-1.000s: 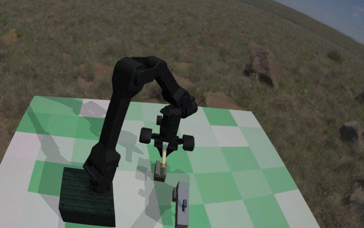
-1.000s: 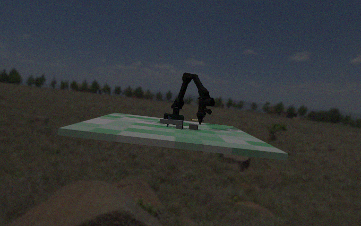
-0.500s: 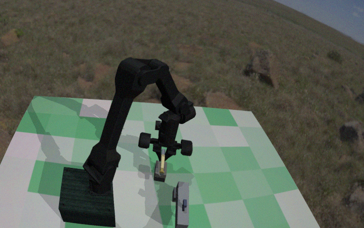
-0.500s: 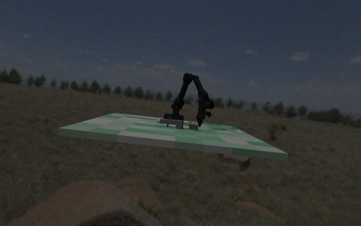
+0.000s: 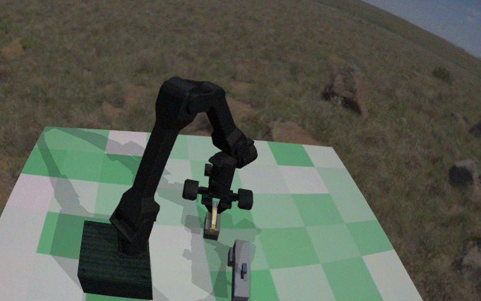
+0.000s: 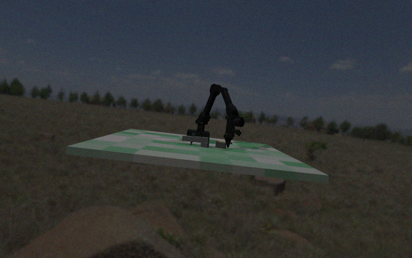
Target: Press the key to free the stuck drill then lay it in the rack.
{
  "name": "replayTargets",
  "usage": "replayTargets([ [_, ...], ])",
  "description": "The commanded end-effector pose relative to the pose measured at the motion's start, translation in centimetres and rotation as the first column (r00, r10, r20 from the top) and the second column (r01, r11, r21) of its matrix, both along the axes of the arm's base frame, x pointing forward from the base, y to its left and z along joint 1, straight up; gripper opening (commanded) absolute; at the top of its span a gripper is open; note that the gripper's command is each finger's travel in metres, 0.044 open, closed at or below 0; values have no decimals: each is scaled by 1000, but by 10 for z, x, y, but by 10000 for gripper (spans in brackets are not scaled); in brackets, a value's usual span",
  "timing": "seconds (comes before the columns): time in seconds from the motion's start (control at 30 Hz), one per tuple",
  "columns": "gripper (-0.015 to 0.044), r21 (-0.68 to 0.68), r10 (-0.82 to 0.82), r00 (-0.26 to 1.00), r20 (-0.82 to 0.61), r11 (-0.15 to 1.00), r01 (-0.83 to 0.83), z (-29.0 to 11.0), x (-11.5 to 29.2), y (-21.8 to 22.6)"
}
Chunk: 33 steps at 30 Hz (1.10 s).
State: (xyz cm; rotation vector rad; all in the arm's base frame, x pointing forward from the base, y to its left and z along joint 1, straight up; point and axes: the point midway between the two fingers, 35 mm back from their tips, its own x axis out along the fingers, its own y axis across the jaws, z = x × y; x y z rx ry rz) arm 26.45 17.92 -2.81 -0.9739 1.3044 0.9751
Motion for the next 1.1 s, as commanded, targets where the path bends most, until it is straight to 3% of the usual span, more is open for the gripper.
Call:
replayTargets([
  [0.0, 0, -6, -1, 1000, -3, 1000, 1, -6, -1, -1],
  [0.1, 0, -6, -1, 1000, -3, 1000, 1, -9, -2, -1],
  [0.67, 440, 2, 2, 1000, -1, 1000, -2, 0, -1, 1],
  [1.07, 440, -5, -1, 1000, -3, 1000, 1, 57, -6, -1],
])
